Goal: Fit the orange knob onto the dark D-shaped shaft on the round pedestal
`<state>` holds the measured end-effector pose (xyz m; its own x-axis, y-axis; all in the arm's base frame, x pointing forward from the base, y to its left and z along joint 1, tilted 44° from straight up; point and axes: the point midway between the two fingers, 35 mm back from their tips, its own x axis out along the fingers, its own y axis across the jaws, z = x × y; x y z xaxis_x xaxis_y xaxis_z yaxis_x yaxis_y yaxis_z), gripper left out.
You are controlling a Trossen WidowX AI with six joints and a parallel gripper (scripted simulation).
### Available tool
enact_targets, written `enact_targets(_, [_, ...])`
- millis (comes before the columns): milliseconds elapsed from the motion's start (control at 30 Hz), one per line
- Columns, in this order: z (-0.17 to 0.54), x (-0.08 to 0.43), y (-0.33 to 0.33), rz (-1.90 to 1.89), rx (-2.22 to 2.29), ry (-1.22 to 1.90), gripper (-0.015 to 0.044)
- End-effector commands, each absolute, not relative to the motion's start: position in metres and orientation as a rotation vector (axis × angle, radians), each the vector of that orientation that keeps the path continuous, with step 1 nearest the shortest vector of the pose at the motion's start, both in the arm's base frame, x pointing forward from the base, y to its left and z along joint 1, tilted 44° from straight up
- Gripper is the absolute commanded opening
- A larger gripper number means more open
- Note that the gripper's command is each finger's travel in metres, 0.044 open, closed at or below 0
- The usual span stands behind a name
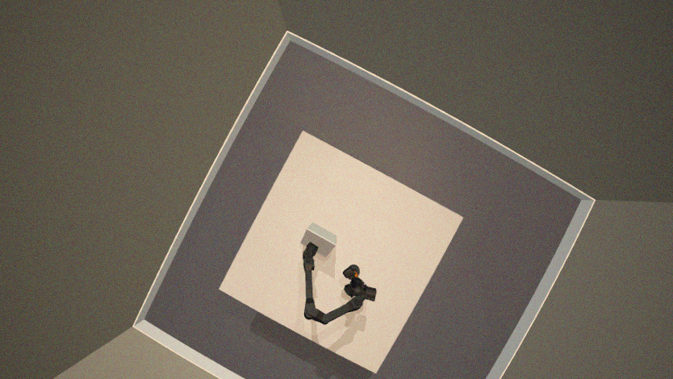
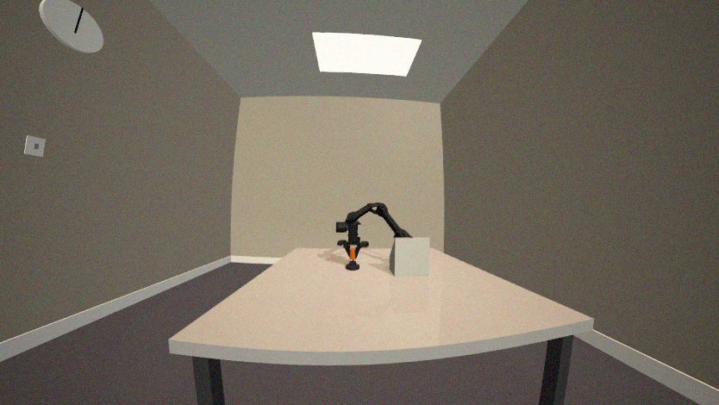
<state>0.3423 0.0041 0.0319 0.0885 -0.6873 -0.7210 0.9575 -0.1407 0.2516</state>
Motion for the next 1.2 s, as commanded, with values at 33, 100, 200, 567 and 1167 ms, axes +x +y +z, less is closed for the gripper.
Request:
enact_targets(33, [0.0339, 0.3429, 0.0078, -1.503, 0.922, 0.364, 0.0000])
enact_targets(100, [0.0341, 0.3434, 0.0080, -1.524, 0.978, 0.312, 0.0000])
enact_targets(200, [0.0339, 0.3448, 0.0079, -1.547, 1.043, 0.250, 0.0000])
enact_targets(567, [0.0326, 0.3436, 0.0051, -1.547, 1.043, 0.250, 0.0000])
enact_targets(1167, [0.0344, 0.3442, 0.0063, -1.547, 1.043, 0.250, 0.0000])
